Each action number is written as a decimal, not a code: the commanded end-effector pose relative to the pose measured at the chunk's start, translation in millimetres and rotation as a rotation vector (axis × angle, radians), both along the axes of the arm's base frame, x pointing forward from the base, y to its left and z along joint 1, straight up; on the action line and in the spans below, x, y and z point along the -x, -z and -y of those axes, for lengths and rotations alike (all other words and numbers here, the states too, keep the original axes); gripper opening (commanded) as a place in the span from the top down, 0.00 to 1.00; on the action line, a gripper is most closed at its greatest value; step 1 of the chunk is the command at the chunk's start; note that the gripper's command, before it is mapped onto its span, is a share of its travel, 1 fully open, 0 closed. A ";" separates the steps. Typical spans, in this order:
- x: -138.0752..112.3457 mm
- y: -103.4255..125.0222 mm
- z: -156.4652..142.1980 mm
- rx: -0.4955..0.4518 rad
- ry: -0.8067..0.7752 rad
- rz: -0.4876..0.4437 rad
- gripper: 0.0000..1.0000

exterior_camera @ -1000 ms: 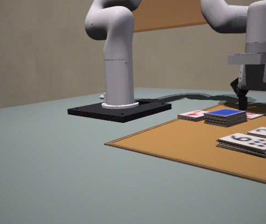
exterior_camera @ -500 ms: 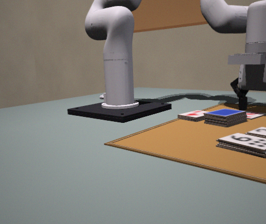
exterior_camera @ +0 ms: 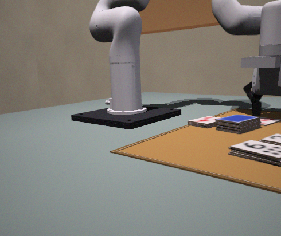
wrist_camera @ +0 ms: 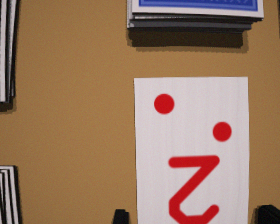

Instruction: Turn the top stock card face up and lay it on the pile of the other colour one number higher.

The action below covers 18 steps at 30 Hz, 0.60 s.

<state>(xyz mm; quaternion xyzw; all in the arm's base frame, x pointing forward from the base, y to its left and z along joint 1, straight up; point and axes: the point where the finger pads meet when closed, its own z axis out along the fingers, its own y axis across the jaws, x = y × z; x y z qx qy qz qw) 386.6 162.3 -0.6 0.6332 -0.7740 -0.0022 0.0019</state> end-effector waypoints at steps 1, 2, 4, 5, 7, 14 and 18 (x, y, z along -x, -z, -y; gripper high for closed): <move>-1.4 -4.6 -0.4 -0.002 0.000 0.003 0.13; -1.4 -6.6 -0.4 -0.002 0.000 0.003 0.13; -1.5 -12.0 -0.4 -0.002 0.000 0.003 0.13; -1.5 -15.3 -0.4 -0.002 0.000 0.003 0.13; -1.5 -23.0 -0.4 -0.002 0.000 0.003 0.13; -1.5 -45.9 -0.4 -0.002 0.000 0.003 0.13; -1.6 -63.9 -0.4 -0.002 0.000 0.003 0.13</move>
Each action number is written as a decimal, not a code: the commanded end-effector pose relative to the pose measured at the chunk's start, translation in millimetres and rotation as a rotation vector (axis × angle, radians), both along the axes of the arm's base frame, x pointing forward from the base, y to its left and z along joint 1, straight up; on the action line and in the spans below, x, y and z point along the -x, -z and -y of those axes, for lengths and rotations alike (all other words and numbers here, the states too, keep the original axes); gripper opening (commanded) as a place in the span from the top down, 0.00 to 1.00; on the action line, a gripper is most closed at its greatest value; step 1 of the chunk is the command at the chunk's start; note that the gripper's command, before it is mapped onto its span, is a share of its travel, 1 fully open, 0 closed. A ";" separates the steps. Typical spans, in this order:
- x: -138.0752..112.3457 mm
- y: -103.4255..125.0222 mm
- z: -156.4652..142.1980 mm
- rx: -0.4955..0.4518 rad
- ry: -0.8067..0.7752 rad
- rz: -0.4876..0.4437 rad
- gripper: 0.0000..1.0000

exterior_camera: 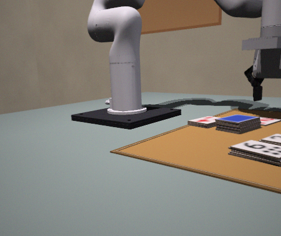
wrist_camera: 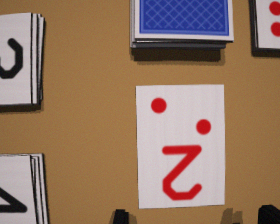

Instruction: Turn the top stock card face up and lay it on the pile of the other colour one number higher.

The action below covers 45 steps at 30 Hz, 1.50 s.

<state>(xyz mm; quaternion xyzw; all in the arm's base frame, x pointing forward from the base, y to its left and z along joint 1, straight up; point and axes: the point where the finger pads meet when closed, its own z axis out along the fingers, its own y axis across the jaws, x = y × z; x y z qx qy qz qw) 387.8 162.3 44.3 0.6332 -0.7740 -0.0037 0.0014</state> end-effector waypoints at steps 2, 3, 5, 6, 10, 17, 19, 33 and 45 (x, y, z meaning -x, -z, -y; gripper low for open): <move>-0.4 -26.6 -0.4 0.001 0.001 0.004 0.13; -0.4 -30.0 -0.4 0.001 0.001 0.004 0.13; -0.4 -35.8 -0.4 0.001 0.001 0.004 0.13; -0.5 -38.2 -0.4 0.001 0.000 0.004 0.13; -0.5 -41.9 -0.4 0.001 0.001 0.004 0.13; -0.5 -45.8 -0.4 0.001 0.001 0.004 0.13; -0.5 -45.8 -0.4 0.001 0.001 0.004 0.13; -0.5 -45.8 -0.4 0.001 0.001 0.004 0.13; -0.5 -45.8 -0.4 0.002 0.001 0.004 0.13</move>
